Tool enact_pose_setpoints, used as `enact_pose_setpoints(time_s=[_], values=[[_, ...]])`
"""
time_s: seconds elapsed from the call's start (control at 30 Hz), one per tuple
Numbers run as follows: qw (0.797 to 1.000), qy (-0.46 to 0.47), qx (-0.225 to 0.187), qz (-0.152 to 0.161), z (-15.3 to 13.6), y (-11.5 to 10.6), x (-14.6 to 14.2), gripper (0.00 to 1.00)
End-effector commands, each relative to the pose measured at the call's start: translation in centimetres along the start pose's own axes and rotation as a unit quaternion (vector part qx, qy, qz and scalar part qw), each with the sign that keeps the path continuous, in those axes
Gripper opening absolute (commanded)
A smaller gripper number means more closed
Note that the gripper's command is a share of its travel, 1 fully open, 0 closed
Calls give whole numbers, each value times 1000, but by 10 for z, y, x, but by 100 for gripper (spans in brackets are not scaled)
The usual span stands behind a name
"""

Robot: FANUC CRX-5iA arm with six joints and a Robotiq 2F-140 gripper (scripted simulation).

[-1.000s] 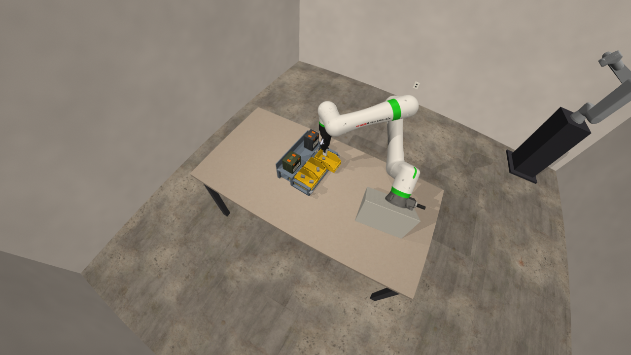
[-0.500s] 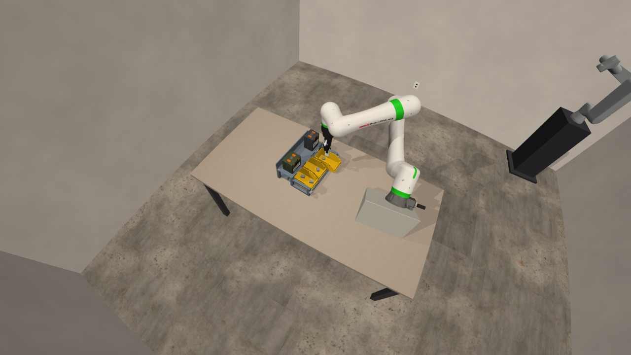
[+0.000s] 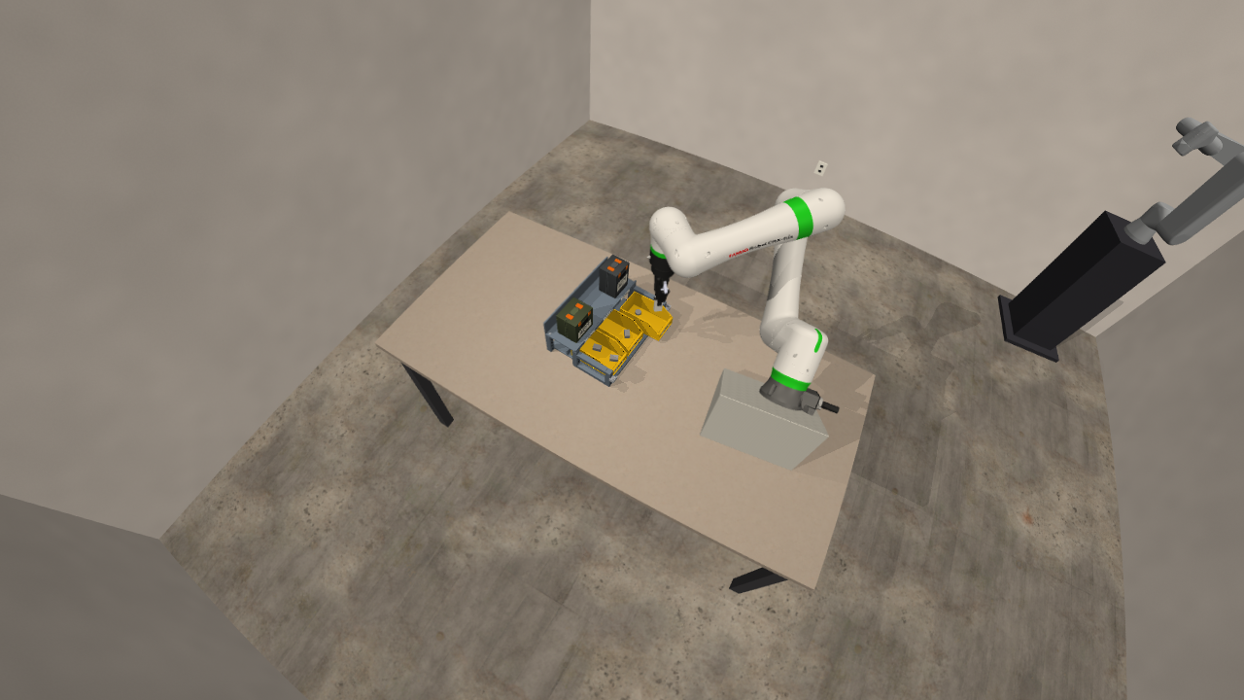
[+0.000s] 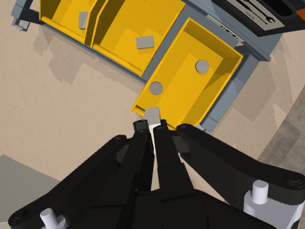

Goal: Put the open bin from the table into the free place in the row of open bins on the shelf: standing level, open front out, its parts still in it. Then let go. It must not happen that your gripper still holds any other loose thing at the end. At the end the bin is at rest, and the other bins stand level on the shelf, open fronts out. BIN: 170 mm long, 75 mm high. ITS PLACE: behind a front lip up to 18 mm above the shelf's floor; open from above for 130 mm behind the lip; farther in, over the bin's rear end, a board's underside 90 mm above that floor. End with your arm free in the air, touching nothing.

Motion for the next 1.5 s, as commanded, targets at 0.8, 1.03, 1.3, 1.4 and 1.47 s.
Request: enact_pose_setpoints(time_s=[0.8,1.03,1.3,1.4,1.47], values=[[912,-409,12,-9,-69,23,-17,0],[912,-409,12,-9,-69,23,-17,0],[912,-409,12,-9,-69,23,-17,0],[912,-409,12,-9,-69,23,-17,0],[912,-409,12,-9,-69,23,-17,0]])
Point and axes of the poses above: the point where the finger pads meet when closed, its own y axis out along the fingers, its own x axis across the jaws, z = x × y, the point moved 6 cm from there along -y, back along the fingers, and after that the axes turned 8 degrees about y, right-handed, at the moved point
